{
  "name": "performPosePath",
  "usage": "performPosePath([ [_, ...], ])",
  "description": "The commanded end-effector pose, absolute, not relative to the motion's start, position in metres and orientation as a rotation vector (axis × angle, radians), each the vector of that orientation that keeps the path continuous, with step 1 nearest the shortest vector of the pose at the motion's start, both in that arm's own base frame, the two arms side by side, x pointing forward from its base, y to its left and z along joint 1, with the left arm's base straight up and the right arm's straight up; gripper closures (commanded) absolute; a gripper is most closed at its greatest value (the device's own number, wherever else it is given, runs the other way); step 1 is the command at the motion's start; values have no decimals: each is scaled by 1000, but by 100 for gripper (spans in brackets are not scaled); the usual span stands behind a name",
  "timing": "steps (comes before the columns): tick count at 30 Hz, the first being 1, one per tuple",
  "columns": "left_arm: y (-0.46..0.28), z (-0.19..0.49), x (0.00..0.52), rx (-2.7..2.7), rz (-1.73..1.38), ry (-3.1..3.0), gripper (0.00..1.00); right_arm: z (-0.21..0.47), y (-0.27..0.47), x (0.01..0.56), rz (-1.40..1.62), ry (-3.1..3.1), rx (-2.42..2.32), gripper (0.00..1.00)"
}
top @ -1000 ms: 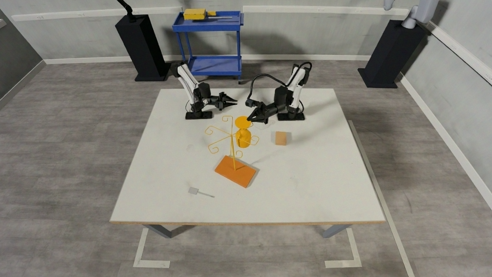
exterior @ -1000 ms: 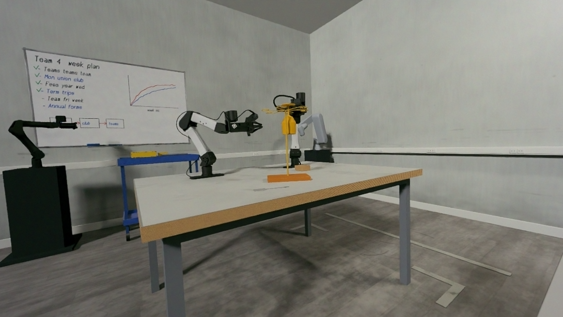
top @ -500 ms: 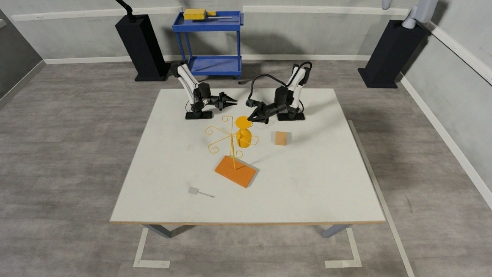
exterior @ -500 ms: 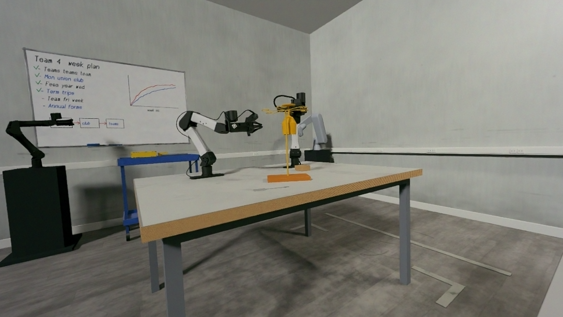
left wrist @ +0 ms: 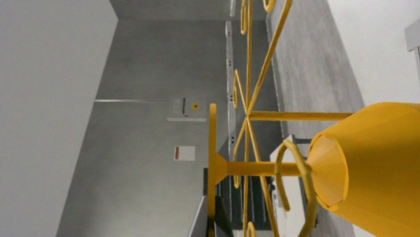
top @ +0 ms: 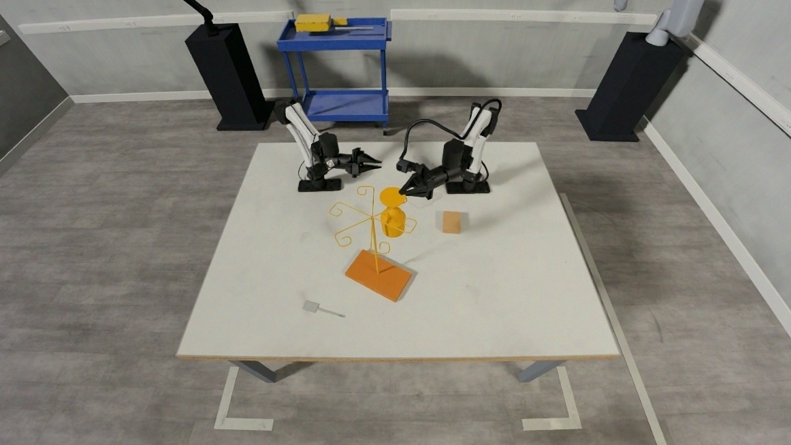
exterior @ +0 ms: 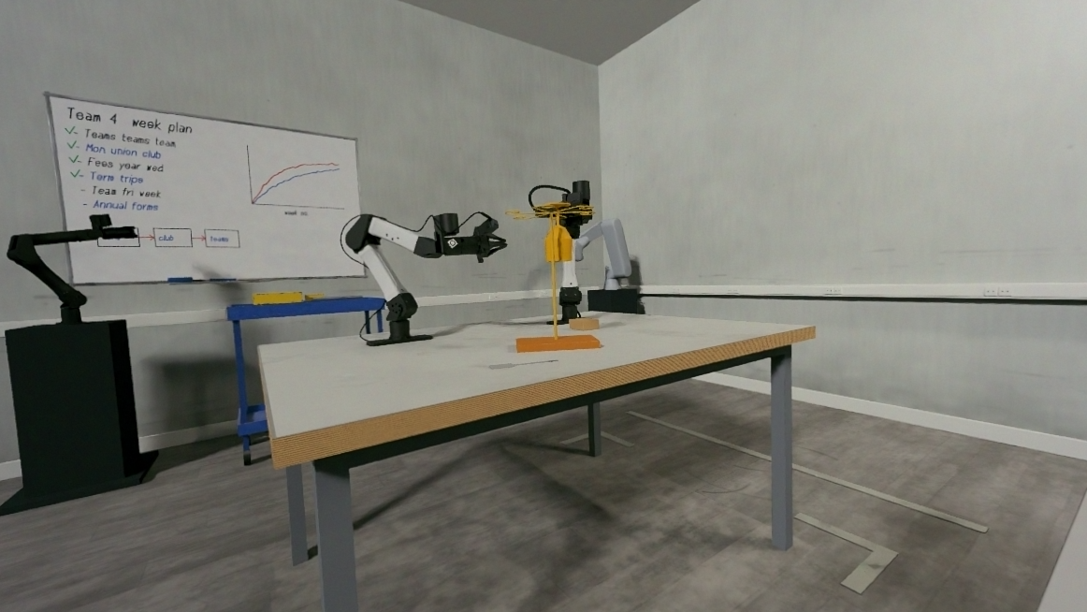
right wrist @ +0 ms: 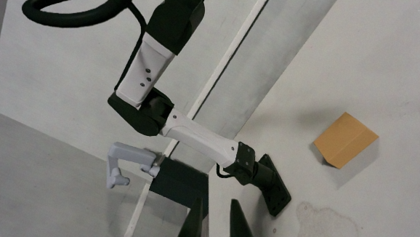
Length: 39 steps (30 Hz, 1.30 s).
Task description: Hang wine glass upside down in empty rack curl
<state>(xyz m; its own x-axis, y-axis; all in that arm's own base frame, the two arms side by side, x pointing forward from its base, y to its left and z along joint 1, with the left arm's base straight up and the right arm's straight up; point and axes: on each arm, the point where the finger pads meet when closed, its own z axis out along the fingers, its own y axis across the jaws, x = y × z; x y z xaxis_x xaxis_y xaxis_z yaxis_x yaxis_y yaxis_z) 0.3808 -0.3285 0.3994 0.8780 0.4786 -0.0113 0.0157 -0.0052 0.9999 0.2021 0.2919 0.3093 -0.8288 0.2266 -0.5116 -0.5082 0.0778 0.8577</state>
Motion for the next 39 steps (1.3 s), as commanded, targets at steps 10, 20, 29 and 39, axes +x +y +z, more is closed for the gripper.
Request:
performPosePath([
  [10,-318,426,372,1470,438,336,100,336,290,200,1815,1735,-321,83],
  [20,-313,426,372,1465,449,332,100,336,290,200,1815,1735,-321,83],
  [29,-310,421,371,1470,448,338,100,336,290,200,1815,1735,-321,83],
  [39,-309,430,367,1451,454,319,100,336,290,200,1815,1735,-321,83],
])
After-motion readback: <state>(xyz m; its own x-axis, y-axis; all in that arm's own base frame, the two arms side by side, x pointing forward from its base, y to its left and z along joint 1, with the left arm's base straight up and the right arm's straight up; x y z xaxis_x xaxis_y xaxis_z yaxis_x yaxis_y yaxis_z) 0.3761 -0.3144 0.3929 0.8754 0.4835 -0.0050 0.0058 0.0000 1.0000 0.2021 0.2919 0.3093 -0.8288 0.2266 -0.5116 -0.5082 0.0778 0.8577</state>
